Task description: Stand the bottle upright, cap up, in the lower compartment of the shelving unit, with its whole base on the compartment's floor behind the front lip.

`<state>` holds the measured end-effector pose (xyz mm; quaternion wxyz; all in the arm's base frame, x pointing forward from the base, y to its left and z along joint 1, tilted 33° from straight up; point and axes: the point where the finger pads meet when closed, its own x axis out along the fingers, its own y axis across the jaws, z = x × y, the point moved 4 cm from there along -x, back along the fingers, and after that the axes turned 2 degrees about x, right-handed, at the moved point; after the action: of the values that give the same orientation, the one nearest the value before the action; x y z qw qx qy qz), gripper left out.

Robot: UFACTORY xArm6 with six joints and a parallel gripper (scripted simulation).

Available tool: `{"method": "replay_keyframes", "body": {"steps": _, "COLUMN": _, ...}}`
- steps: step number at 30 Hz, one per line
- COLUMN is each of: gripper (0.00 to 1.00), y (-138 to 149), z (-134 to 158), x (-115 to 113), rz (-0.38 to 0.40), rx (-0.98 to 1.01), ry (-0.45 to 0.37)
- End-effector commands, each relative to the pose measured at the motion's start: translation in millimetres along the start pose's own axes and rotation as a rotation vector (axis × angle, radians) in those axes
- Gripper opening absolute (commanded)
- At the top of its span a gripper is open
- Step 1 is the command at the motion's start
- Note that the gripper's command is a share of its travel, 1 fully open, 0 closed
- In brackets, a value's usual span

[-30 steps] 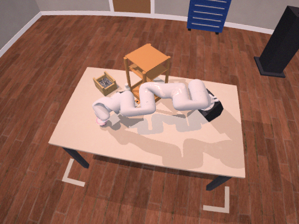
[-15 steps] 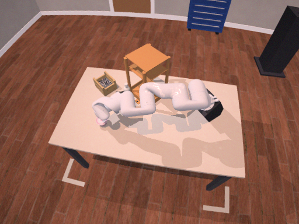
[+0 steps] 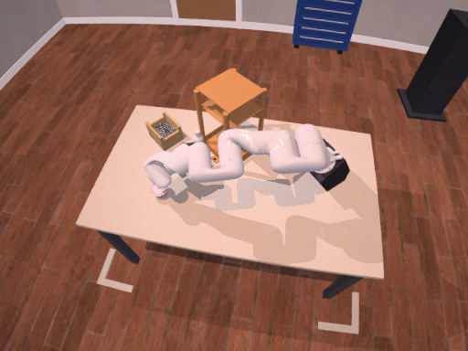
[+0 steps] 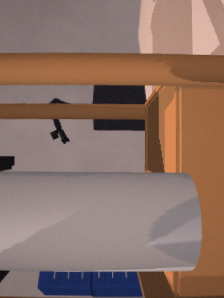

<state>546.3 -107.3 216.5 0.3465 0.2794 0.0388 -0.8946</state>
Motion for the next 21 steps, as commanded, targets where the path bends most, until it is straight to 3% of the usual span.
{"method": "replay_keyframes", "body": {"steps": 1, "gripper": 0.0, "y": 0.0, "z": 0.3, "x": -0.1, "rz": 0.003, "rx": 0.001, "ry": 0.004}}
{"method": "replay_keyframes", "body": {"steps": 21, "gripper": 0.0, "y": 0.1, "z": 0.2, "x": 20.8, "rz": 0.002, "rx": 0.001, "ry": 0.005}}
